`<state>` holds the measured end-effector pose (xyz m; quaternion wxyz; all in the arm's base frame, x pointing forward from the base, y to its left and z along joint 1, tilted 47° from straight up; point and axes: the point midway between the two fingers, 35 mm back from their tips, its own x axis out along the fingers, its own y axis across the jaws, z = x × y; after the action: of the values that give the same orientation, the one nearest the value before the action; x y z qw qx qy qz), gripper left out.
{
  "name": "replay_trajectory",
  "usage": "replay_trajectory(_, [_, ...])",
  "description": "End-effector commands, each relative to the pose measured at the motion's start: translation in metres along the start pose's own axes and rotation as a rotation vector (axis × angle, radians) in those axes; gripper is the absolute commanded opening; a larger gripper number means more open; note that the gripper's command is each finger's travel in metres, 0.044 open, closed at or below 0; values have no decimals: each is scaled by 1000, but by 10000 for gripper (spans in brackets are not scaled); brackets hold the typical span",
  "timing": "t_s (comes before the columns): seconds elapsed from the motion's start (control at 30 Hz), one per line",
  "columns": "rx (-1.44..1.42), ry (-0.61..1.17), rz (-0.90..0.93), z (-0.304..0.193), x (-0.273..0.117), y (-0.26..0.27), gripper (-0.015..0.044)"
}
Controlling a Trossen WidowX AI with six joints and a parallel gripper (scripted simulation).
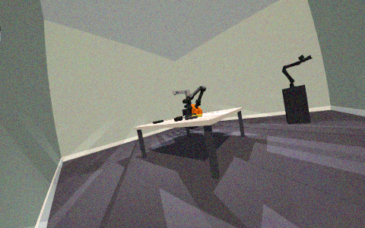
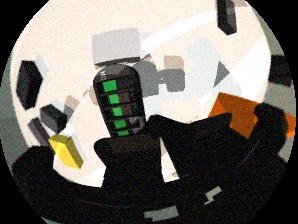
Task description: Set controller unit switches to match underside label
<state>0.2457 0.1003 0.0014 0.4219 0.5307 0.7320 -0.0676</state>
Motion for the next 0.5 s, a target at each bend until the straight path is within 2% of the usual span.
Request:
replay_trajectory(0.0, [-1, -2, 0, 1, -8, 0, 53])
replay_trajectory(0.13, [0, -1, -1, 0, -48, 0, 157])
replay_trajectory(0.33, [0, -2, -1, 1, -50, 0, 315])
replay_trajectory(0.47, [0, -2, -1, 1, -50, 0, 210])
